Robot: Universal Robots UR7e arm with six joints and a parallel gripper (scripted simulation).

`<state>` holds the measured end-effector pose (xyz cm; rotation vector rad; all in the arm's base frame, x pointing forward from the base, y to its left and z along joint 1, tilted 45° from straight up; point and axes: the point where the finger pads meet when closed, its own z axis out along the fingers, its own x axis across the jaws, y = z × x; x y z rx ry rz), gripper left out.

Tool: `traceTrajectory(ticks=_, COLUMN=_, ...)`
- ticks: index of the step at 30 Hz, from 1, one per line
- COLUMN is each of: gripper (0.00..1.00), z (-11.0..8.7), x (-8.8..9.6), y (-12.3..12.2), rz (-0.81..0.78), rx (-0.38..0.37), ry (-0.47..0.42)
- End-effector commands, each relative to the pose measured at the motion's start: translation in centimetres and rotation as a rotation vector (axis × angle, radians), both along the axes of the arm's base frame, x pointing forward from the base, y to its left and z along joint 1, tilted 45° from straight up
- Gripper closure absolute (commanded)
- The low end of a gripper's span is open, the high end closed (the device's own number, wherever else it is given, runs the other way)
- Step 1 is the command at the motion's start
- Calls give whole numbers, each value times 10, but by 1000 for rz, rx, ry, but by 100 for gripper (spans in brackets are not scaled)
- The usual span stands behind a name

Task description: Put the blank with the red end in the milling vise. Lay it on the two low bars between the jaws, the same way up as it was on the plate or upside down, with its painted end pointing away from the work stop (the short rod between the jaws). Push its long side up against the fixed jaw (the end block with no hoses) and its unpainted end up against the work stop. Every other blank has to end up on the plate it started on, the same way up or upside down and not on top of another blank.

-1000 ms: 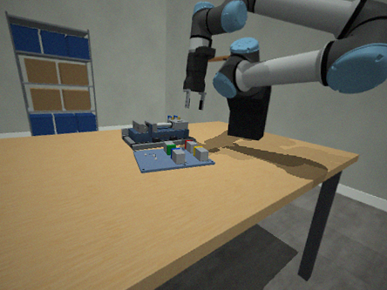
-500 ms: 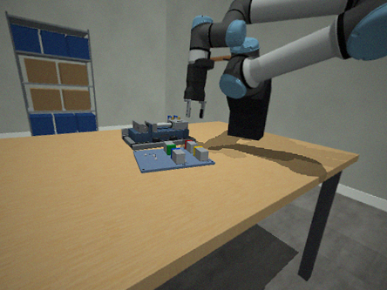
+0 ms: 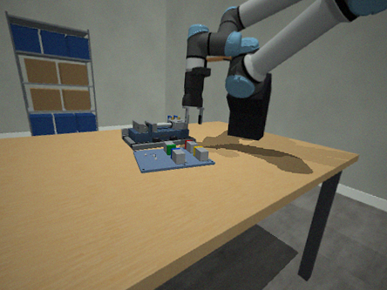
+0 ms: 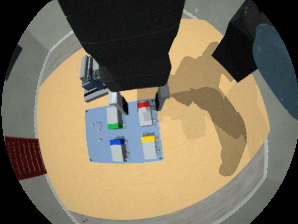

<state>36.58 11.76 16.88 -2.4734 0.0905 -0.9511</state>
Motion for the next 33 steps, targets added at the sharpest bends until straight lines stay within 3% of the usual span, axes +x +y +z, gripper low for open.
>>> traceTrajectory(ticks=1, gripper=0, z=-16, x=16, y=0, rz=-11, rx=-57, ry=67)
traceTrajectory(ticks=11, gripper=0, z=-16, x=16, y=0, rz=-11, rx=-57, ry=67)
traceTrajectory(ticks=12, gripper=0, z=-15, x=11, y=1, rz=3, rx=-23, ry=51)
traceTrajectory(ticks=16, gripper=0, z=-7, x=13, y=-1, rz=-11, rx=-57, ry=67)
traceTrajectory(ticks=33, gripper=0, z=-3, x=9, y=-1, rz=-11, rx=-57, ry=67)
